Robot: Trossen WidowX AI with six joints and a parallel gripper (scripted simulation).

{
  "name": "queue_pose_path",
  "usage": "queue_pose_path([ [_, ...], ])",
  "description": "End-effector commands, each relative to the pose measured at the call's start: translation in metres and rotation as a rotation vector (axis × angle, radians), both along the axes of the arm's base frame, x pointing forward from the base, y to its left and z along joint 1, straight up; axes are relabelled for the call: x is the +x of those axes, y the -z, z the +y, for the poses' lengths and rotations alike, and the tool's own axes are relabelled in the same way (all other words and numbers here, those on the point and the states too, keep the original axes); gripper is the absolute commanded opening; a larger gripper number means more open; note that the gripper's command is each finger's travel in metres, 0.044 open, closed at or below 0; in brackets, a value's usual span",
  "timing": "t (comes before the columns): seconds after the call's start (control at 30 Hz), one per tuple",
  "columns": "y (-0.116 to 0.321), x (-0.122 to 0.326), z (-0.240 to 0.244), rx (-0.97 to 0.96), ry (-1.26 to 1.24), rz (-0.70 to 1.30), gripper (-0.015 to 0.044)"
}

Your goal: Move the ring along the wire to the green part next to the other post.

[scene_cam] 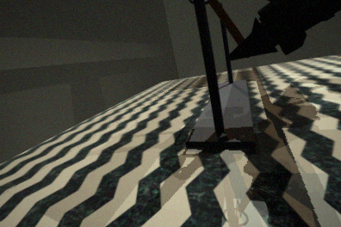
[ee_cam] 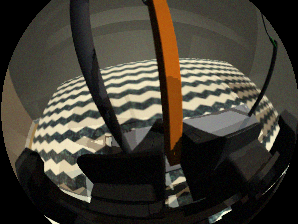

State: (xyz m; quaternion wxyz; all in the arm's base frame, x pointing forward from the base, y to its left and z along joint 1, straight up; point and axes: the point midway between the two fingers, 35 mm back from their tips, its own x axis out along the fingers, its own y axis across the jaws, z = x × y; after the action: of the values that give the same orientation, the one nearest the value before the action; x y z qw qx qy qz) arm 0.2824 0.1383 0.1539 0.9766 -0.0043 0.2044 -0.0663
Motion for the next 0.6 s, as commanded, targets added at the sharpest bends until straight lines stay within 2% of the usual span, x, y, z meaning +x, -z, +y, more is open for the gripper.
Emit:
queue_pose_path([
  [0.0, 0.0003, 0.0001, -0.0004, 0.003, 0.006, -0.002, -0.015],
  [0.2, 0.0003, 0.0001, -0.0004, 0.003, 0.006, -0.002, -0.015],
  [0.57, -0.0001, -0.0005, 0.0002, 0.0, 0.0, 0.0, 0.0139],
])
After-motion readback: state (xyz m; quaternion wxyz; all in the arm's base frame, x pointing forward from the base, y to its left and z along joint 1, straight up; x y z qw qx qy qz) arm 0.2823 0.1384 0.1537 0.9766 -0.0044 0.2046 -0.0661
